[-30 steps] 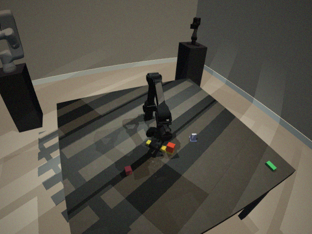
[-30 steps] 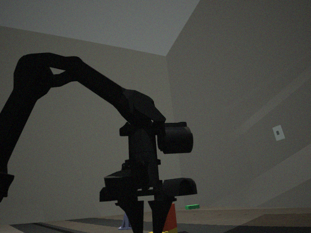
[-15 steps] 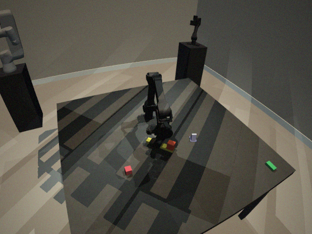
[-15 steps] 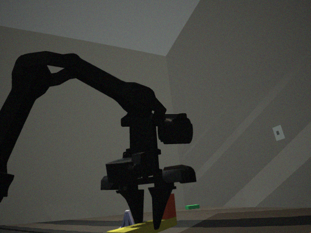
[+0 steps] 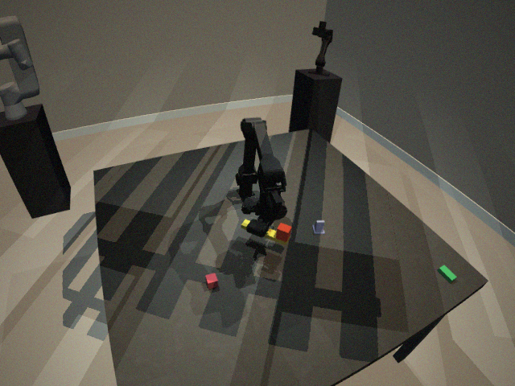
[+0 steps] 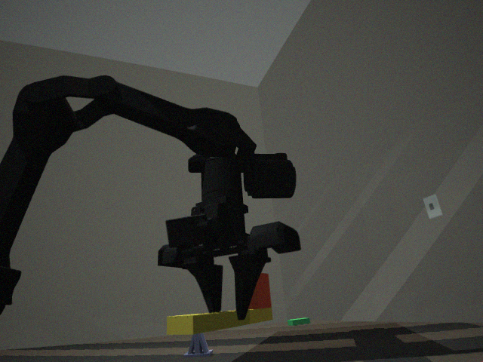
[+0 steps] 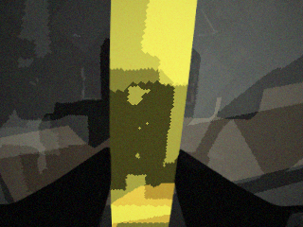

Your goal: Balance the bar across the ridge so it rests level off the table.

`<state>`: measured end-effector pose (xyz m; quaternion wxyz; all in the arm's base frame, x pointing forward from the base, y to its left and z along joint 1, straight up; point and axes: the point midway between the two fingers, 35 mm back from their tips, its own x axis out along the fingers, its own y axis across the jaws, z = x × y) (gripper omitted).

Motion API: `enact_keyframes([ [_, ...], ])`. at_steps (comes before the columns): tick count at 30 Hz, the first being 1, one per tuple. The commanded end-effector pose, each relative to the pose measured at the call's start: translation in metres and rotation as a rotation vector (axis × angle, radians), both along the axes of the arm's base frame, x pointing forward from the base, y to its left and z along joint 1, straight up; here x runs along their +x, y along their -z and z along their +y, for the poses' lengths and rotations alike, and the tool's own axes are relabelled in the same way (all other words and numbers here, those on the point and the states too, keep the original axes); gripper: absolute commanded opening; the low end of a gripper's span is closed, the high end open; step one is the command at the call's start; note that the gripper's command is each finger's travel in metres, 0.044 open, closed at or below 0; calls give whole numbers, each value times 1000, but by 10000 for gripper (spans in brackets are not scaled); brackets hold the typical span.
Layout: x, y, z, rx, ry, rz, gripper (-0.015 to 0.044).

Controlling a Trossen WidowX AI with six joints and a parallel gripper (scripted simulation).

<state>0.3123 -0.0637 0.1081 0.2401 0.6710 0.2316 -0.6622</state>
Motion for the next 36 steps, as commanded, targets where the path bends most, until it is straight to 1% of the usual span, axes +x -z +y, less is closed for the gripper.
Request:
enact_keyframes([
  [1,1,-12,0,1,4,-9,0],
  [10,-3,-35,1,2,5,-9,0],
  [13,-3,-36,2,2,-21,-9,0],
  [36,8,-37,37,-15,-929,-5,0],
])
